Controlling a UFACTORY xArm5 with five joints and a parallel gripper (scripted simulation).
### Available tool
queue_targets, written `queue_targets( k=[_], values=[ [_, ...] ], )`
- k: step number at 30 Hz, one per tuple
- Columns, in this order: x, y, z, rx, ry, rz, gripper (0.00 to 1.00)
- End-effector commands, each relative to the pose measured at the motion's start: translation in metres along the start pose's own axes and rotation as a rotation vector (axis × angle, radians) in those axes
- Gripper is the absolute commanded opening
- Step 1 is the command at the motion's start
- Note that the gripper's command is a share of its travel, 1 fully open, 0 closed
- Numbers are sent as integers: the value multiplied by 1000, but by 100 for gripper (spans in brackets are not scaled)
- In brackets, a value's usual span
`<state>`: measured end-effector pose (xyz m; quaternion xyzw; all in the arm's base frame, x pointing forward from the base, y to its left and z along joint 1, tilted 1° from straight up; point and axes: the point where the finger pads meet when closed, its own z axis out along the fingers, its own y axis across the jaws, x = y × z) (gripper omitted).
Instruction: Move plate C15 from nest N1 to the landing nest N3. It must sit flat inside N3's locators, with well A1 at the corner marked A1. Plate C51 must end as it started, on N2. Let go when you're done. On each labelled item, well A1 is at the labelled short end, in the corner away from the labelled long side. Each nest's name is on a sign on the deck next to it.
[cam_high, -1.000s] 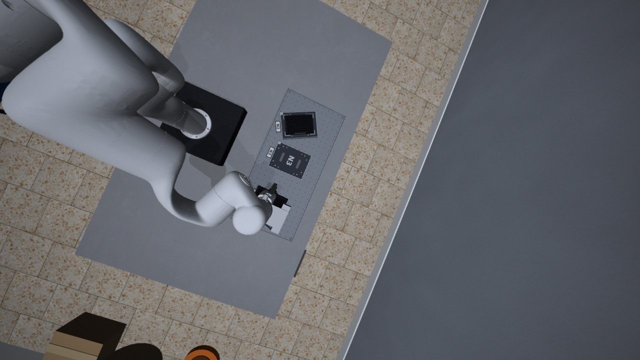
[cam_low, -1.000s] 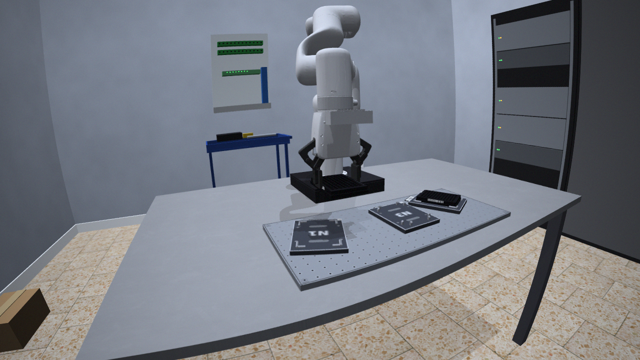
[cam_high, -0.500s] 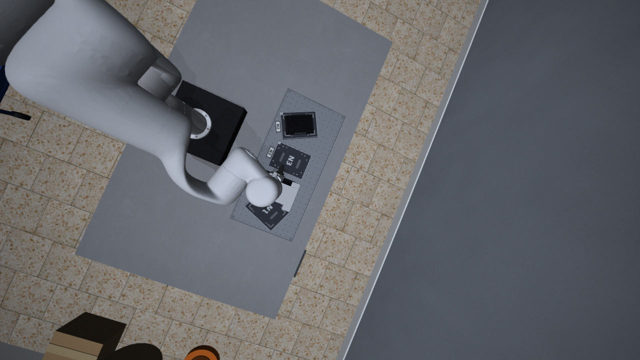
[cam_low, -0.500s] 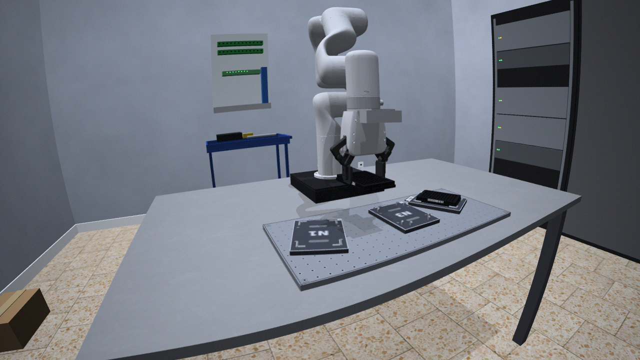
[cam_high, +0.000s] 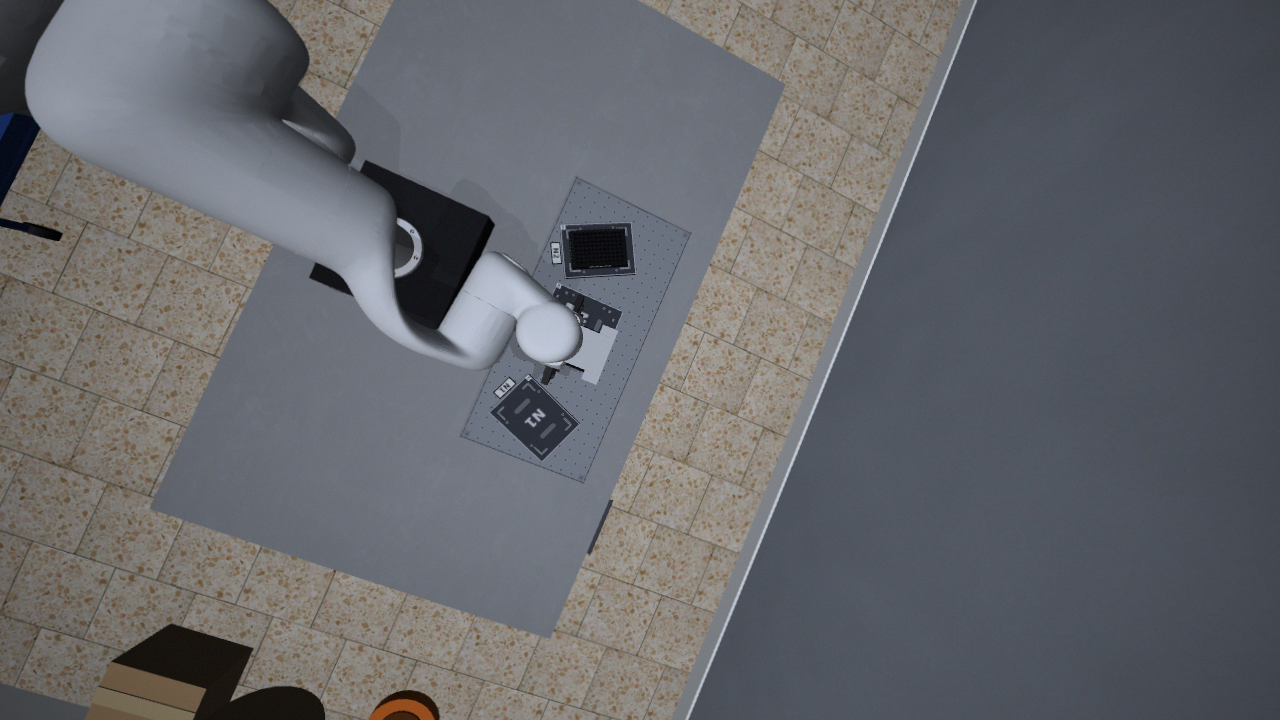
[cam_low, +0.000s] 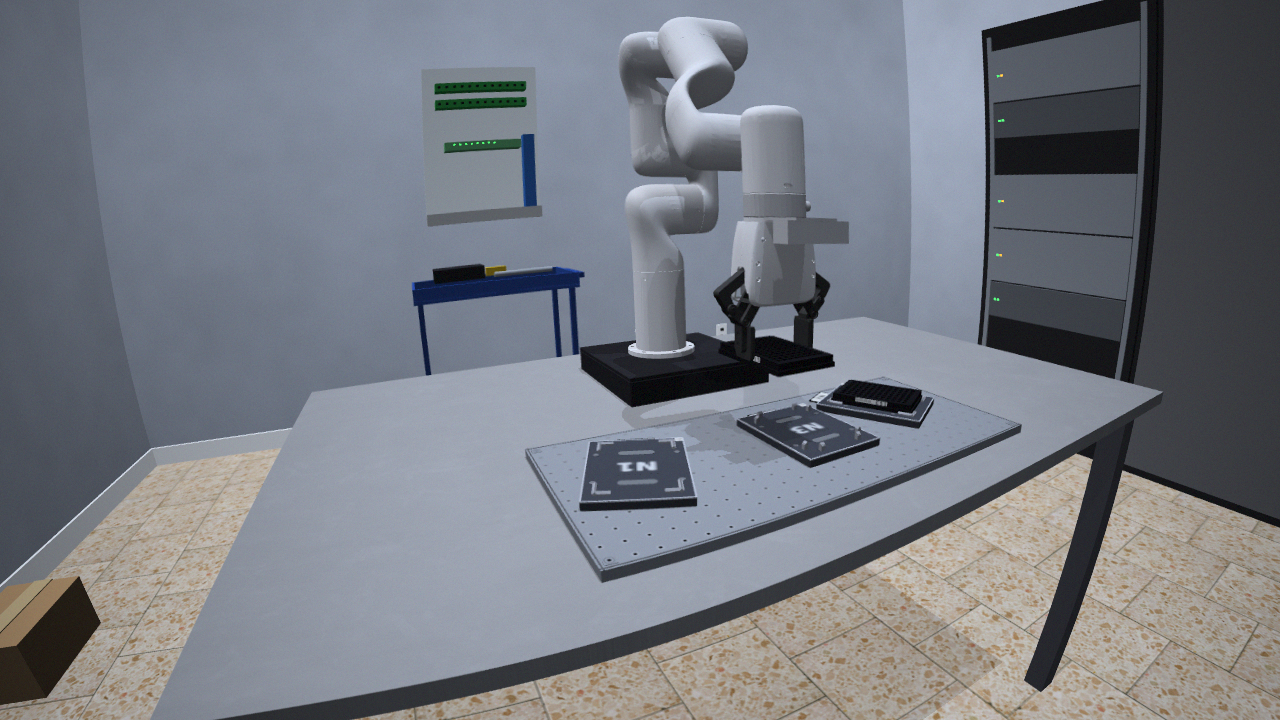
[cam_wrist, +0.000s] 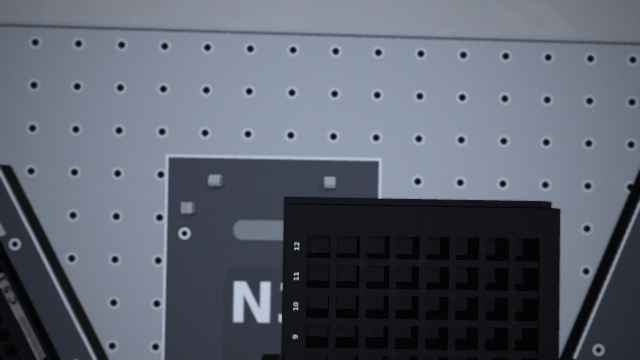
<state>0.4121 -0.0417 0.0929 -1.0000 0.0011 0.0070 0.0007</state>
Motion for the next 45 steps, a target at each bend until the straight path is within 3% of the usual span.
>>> queue_targets(
  k=[1,10,33,45],
  values=[
    [2,-19,-1,2,4,1,0],
    [3,-56,-2,2,4,1,0],
    [3,-56,-2,2,4,1,0],
    [3,-56,15,2,4,1,0]
  ],
)
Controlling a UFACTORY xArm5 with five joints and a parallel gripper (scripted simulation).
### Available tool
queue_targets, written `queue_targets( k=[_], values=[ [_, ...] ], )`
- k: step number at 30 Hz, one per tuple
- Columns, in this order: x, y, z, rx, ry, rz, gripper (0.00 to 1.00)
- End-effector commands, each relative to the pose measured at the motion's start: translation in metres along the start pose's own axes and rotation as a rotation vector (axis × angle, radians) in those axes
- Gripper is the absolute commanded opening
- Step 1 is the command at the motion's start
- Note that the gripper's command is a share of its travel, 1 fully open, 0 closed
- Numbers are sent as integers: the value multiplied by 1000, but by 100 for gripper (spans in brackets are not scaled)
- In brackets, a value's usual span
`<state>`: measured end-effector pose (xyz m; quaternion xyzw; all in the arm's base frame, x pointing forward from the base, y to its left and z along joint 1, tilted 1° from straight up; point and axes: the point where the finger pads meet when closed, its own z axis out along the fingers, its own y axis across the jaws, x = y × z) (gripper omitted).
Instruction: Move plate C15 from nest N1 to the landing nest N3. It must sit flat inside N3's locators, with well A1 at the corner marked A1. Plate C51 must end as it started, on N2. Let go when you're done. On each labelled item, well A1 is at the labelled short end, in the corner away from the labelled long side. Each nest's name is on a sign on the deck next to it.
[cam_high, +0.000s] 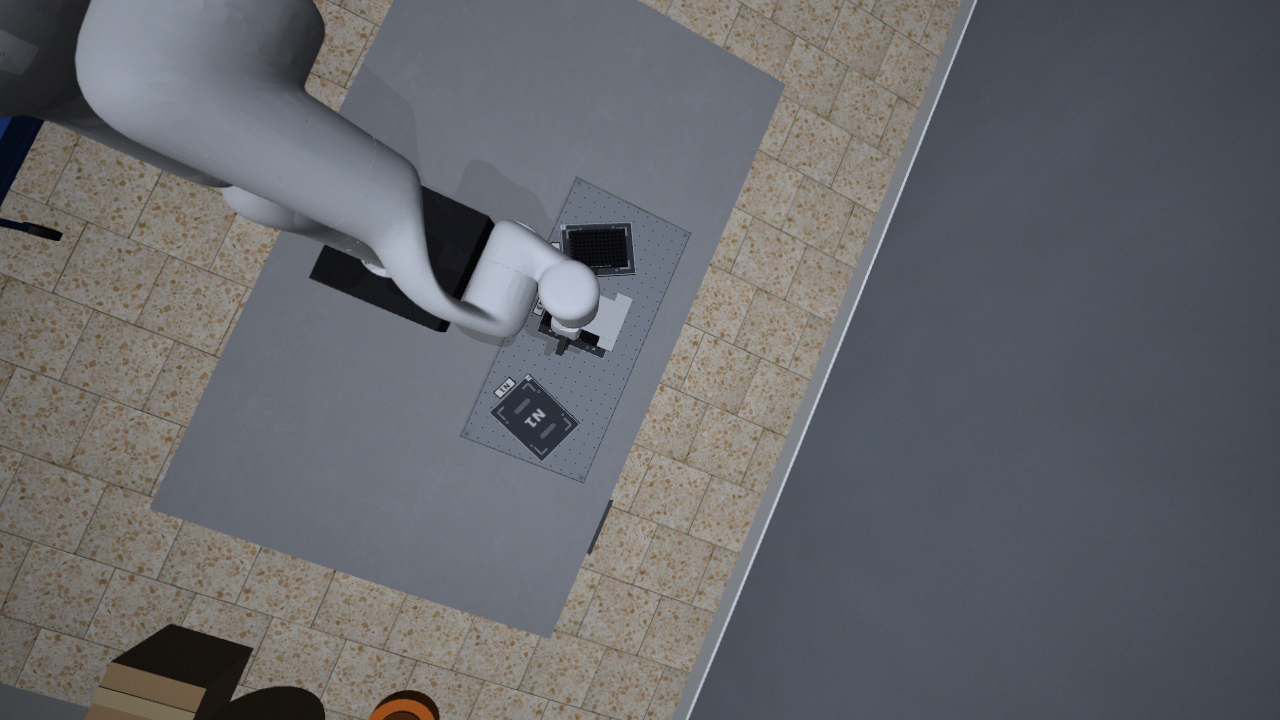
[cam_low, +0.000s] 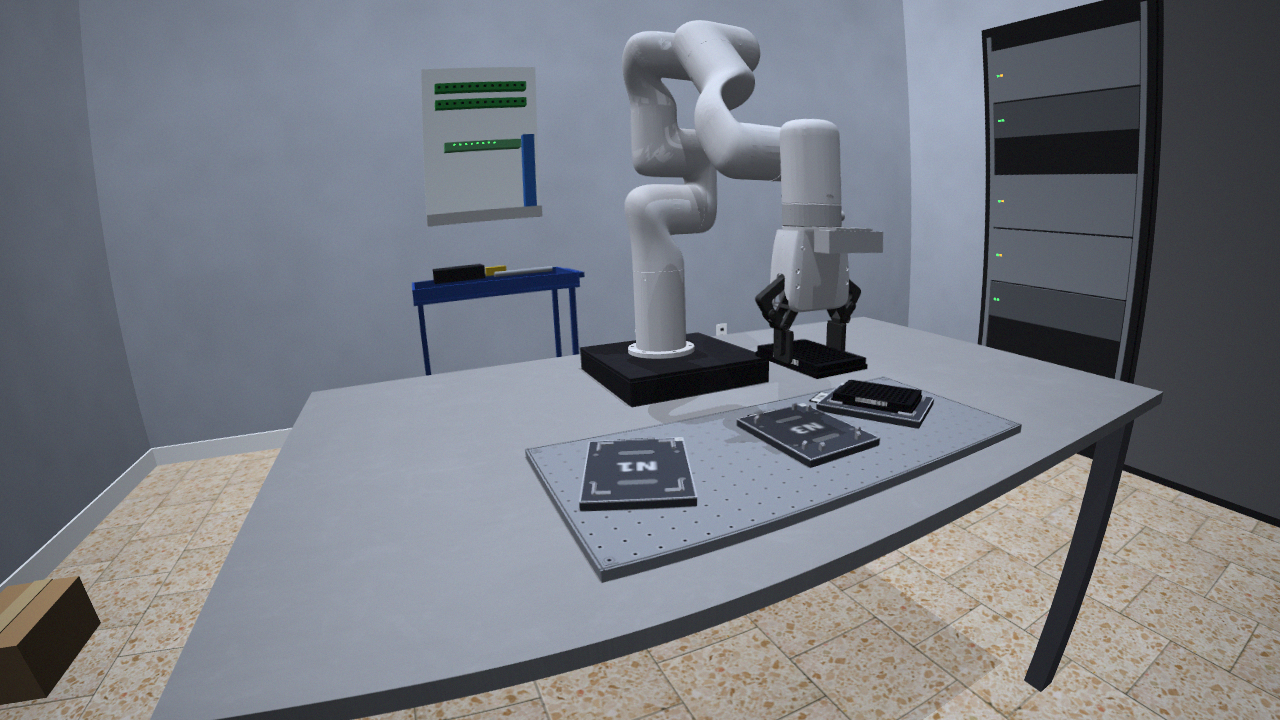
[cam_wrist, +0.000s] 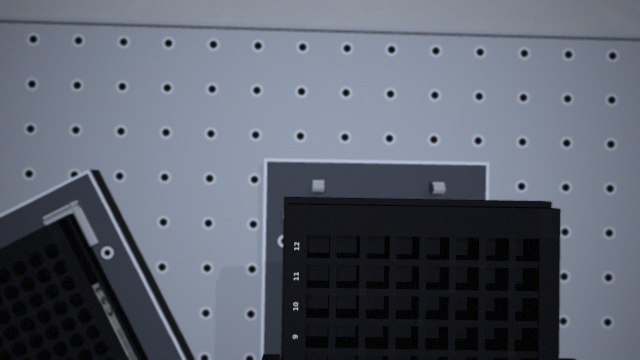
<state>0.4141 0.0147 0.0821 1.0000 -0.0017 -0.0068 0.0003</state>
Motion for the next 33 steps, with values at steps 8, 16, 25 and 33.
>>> queue_targets(
  k=[8,16,25,33],
  values=[
    [2,0,14,4,4,0,0],
    [2,0,28,4,4,0,0],
    [2,0,39,4,4,0,0],
    [2,0,53,4,4,0,0]
  ],
)
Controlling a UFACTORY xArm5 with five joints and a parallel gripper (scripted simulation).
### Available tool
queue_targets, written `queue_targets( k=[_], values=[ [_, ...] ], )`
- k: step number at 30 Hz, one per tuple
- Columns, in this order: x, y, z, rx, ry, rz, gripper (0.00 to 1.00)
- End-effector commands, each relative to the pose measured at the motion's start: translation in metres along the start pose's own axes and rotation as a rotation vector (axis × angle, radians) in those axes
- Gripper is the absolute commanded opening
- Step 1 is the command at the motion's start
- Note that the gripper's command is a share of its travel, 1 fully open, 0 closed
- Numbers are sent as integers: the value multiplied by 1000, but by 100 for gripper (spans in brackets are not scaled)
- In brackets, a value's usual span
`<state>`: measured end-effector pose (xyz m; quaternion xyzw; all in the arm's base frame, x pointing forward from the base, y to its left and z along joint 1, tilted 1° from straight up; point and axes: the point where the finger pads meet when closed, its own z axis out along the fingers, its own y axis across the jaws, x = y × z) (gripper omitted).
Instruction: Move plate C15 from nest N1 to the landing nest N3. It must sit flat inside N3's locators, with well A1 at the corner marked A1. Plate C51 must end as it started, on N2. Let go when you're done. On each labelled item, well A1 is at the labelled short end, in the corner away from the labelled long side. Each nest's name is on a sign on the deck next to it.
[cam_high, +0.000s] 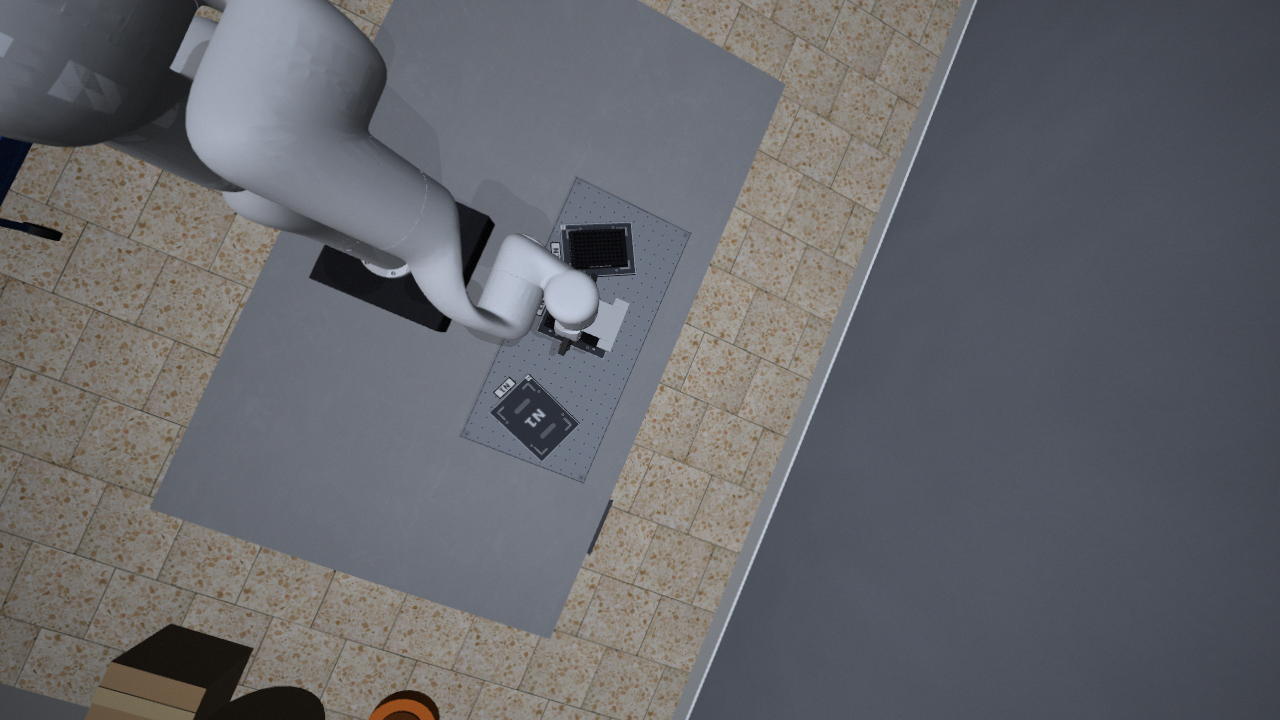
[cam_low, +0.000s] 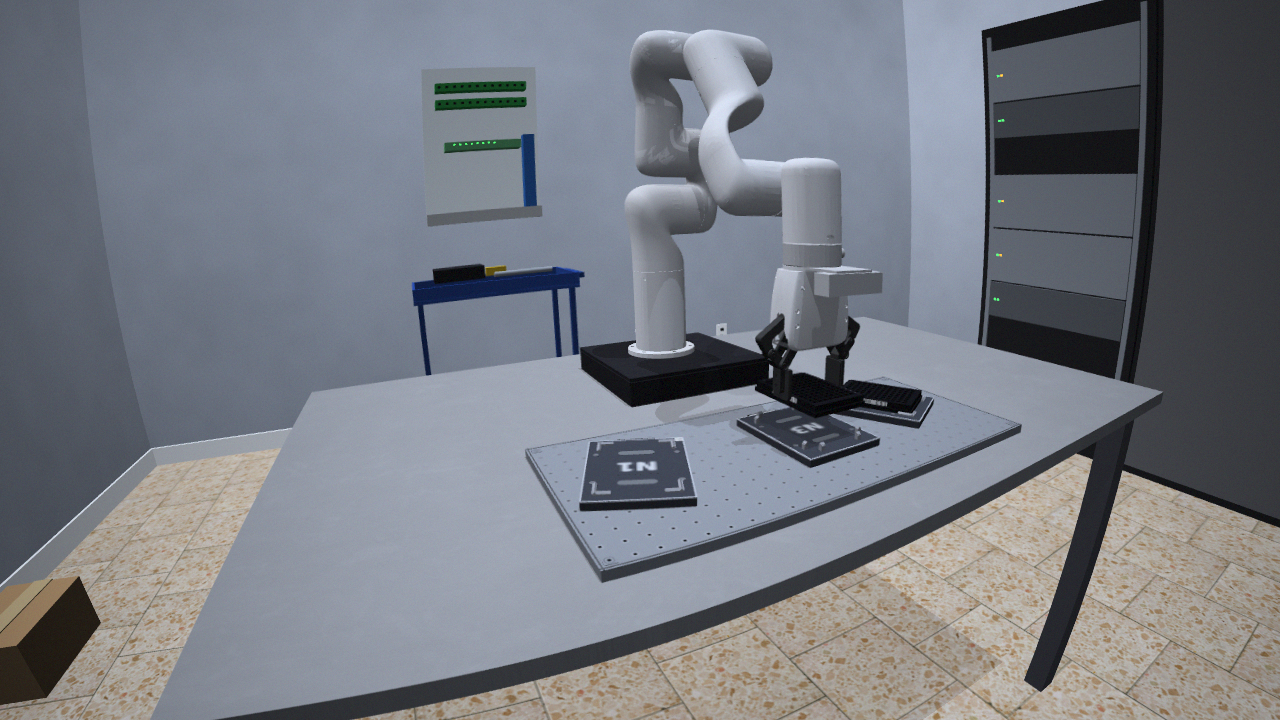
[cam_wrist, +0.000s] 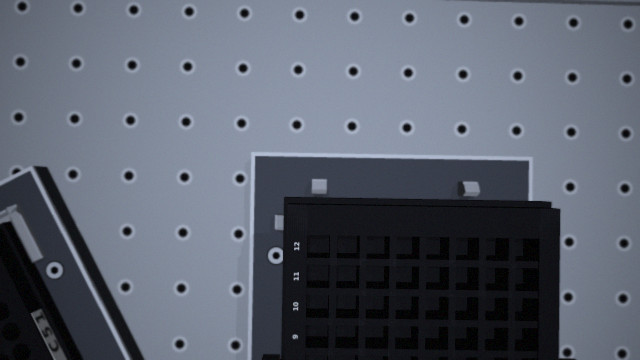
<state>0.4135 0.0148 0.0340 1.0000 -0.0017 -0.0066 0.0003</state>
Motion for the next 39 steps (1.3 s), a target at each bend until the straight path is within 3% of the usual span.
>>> queue_targets(
  k=[1,15,39],
  values=[
    [1,0,6,4,3,0,0],
    [1,0,26,4,3,0,0],
    [1,0,29,4,3,0,0]
  ],
)
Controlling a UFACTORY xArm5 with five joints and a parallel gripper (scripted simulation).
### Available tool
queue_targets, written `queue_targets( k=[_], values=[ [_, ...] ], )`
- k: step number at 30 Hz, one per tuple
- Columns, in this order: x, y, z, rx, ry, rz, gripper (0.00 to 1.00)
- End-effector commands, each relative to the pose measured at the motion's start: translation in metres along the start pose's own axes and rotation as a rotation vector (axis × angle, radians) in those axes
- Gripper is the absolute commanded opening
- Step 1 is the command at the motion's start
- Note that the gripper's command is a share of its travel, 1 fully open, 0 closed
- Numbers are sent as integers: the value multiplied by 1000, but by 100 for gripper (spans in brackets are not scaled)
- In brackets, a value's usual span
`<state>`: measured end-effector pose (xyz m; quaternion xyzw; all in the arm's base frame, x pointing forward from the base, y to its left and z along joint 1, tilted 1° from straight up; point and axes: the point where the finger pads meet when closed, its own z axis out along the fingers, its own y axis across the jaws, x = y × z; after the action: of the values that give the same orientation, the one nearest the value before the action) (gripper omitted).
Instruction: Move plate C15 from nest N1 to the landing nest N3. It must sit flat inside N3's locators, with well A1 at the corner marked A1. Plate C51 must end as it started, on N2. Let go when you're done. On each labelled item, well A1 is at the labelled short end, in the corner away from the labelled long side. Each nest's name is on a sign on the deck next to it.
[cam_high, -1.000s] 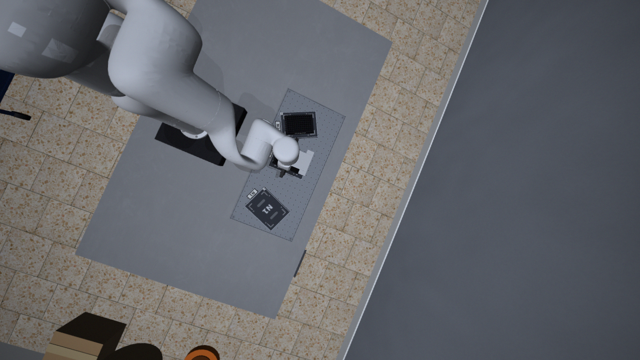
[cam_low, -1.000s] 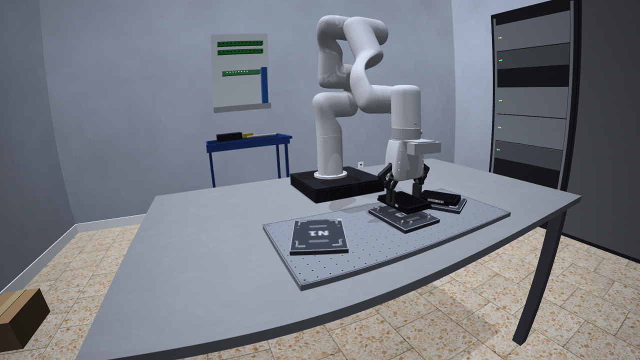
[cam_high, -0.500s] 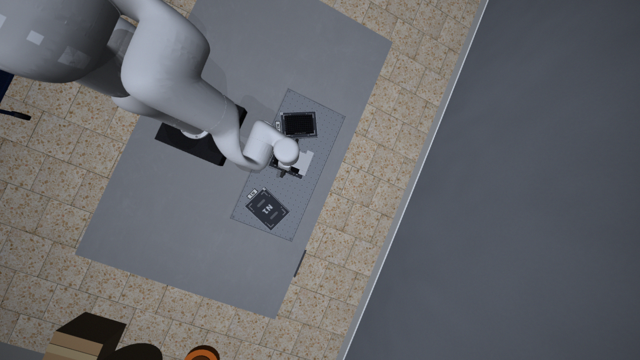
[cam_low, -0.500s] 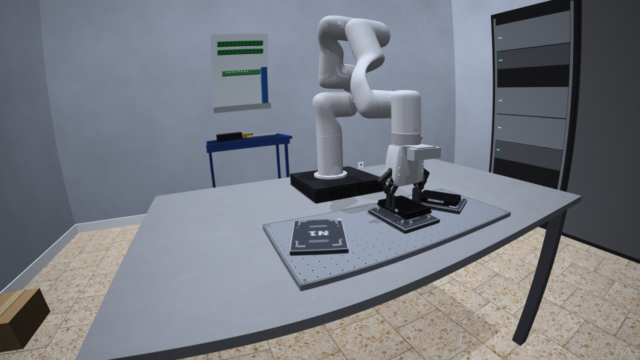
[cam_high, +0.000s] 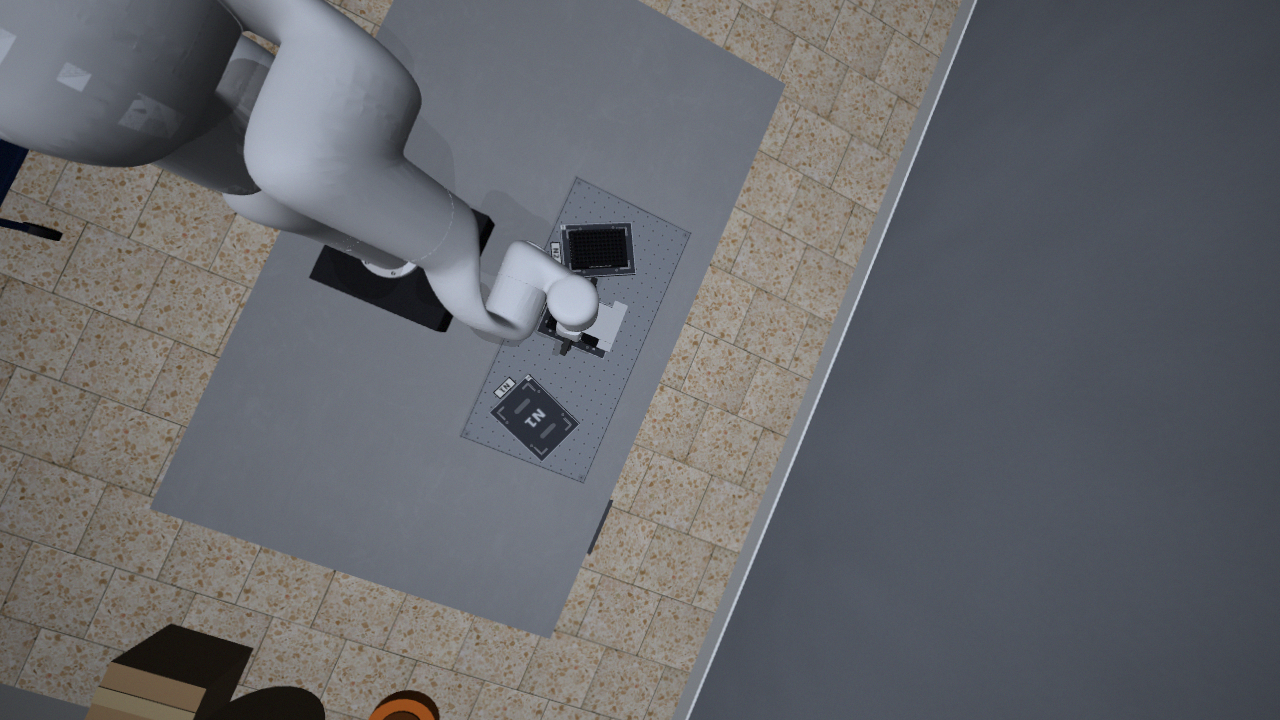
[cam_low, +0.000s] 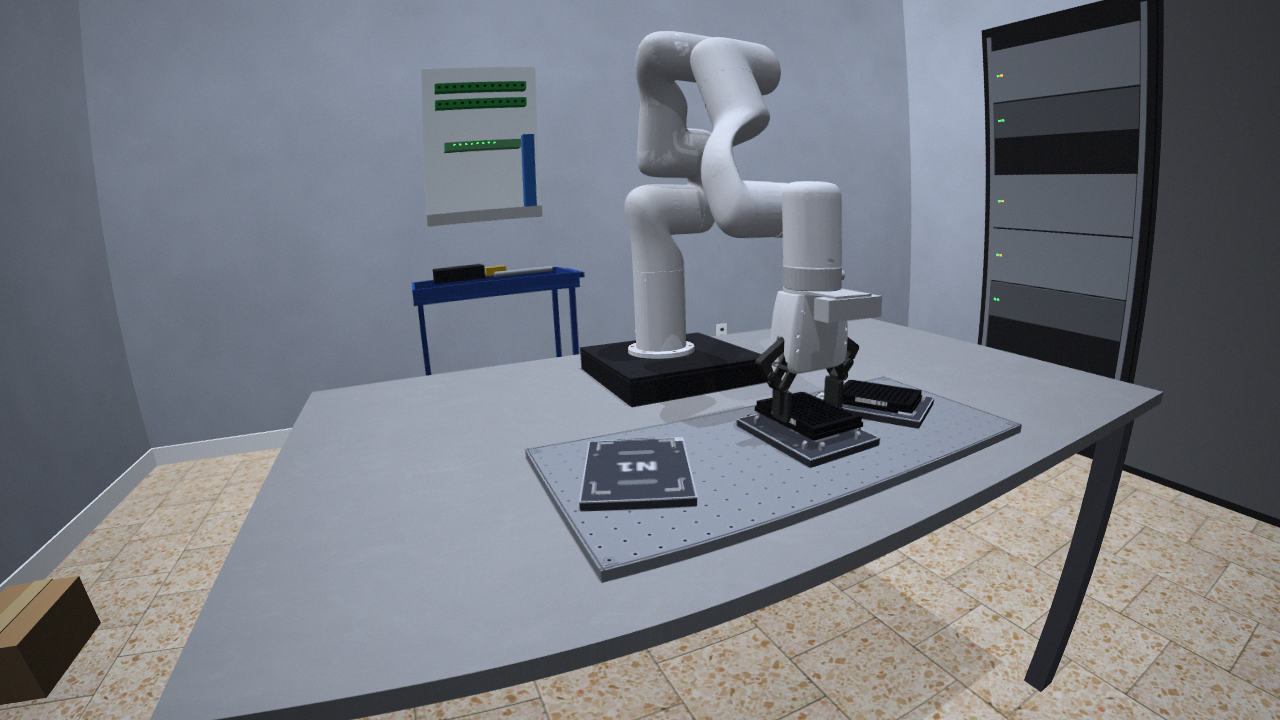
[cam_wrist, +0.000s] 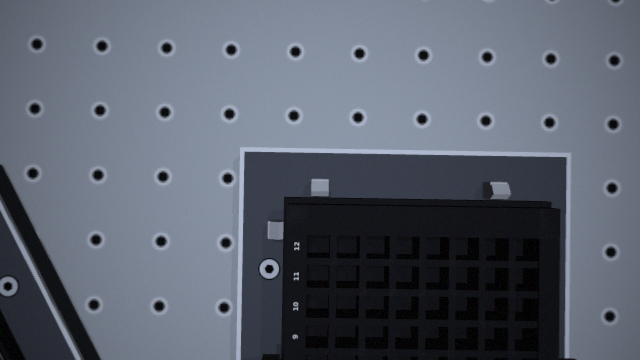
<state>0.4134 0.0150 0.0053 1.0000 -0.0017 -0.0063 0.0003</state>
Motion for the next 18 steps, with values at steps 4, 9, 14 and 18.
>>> queue_targets(
  k=[4,9,14,18],
  values=[
    [1,0,2,4,3,0,0],
    [1,0,5,4,3,0,0],
    [1,0,9,4,3,0,0],
    [1,0,11,4,3,0,0]
  ],
)
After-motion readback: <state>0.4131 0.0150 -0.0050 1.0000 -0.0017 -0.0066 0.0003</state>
